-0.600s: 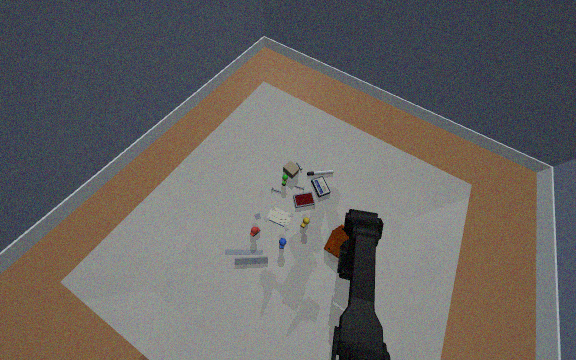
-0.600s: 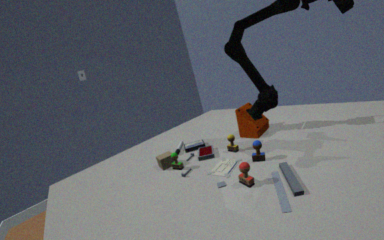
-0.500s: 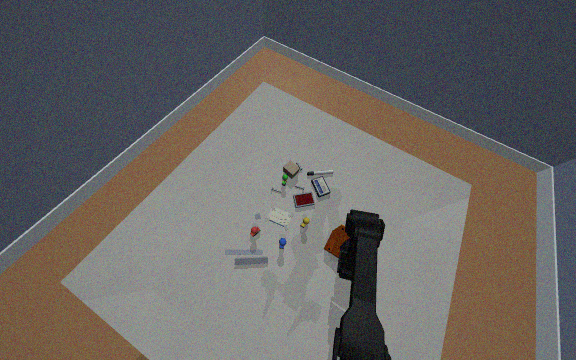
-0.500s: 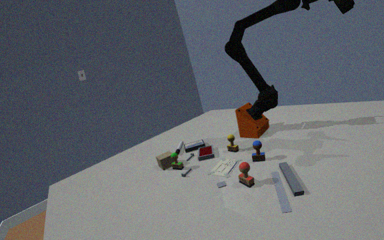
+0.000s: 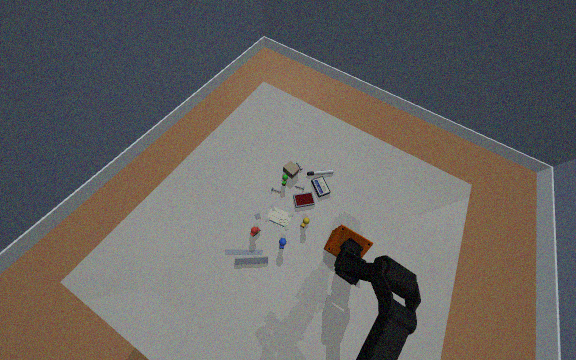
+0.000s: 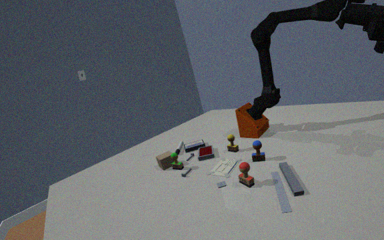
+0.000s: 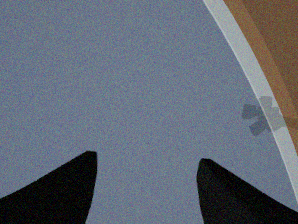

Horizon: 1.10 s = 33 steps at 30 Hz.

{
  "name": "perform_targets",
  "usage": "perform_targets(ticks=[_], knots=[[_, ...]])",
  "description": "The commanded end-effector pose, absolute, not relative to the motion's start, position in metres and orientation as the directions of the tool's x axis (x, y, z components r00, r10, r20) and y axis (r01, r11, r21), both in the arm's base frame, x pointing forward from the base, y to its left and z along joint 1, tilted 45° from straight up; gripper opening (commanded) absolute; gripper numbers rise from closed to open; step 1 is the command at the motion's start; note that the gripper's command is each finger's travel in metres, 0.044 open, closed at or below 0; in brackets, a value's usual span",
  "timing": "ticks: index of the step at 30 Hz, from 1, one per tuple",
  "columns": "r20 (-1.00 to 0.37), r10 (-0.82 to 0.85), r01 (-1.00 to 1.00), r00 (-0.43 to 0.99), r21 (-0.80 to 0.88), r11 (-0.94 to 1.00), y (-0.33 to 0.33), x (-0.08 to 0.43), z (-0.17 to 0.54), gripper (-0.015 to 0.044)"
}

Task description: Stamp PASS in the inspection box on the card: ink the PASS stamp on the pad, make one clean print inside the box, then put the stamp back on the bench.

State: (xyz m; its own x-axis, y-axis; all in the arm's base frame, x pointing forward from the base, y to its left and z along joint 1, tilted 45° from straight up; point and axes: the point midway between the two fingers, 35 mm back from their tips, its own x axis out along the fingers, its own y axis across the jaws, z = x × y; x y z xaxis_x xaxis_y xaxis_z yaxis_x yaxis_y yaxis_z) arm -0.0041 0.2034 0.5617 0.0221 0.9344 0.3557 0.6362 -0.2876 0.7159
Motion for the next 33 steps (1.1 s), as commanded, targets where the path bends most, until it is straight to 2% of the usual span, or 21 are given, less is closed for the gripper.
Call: perform_targets(ticks=[1,8,12,16,22,26,33], knots=[[0.274,0.959,0.503,0.07,0.821,-0.271,0.232,0.008,0.549,0.021],[0.14,0.967,0.283,0.214,0.938,-0.199,0.272,0.052,0.516,0.021],[0.037,0.963,0.175,0.266,0.981,-0.086,0.296,0.077,0.493,0.021],[-0.125,0.93,0.05,0.347,0.992,0.115,0.321,0.124,0.453,0.021],[-0.372,0.819,-0.054,0.436,0.898,0.437,0.334,0.207,0.383,0.021],[-0.517,0.7,0.01,0.493,0.808,0.59,0.319,0.264,0.333,0.021],[-0.675,0.574,0.007,0.463,0.651,0.759,0.291,0.325,0.271,0.021]])
